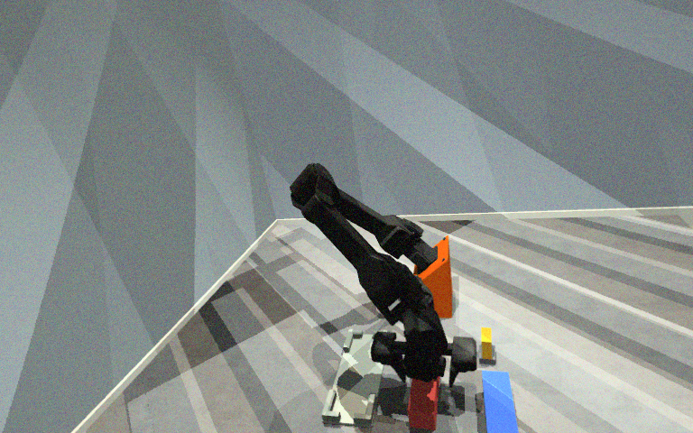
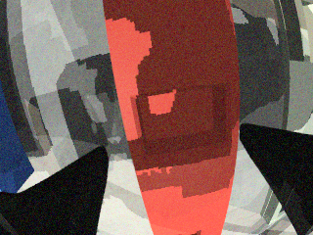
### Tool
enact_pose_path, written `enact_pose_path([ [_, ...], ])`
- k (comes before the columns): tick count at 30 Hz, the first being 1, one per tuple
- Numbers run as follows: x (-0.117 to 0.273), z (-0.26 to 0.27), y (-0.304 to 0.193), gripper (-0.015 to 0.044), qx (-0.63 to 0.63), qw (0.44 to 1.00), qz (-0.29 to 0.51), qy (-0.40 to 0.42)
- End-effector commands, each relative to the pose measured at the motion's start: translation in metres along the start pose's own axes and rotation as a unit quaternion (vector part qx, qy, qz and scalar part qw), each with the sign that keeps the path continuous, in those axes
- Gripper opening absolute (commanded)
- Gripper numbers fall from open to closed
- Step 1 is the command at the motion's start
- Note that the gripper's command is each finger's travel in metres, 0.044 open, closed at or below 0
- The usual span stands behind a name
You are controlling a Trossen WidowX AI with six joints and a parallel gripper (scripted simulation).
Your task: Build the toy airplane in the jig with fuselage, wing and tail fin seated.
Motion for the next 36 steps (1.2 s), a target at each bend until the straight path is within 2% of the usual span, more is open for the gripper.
enact_pose_path([
  [1,-0.002,0.0,-0.001,0.0361,0.003,1.0,0.001,-0.002],
  [7,-0.002,0.0,-0.001,0.0204,0.003,1.0,0.001,-0.002],
  [13,-0.002,0.0,-0.001,0.0164,0.003,1.0,0.001,-0.002],
  [19,0.006,-0.001,-0.004,0.0006,0.034,0.999,-0.005,-0.005],
  [36,0.054,0.003,0.003,0.0,0.026,1.0,-0.004,0.001],
])
Point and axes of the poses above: the point midway between the two fingers, 35 mm back from their tips, its own x axis back along the fingers, its own z axis across the jaws, y = z × x, the point moved 8 cm from there along x, back along the fingers, and after that the axes turned 2 degrees about -x, right-handed, at the moved point
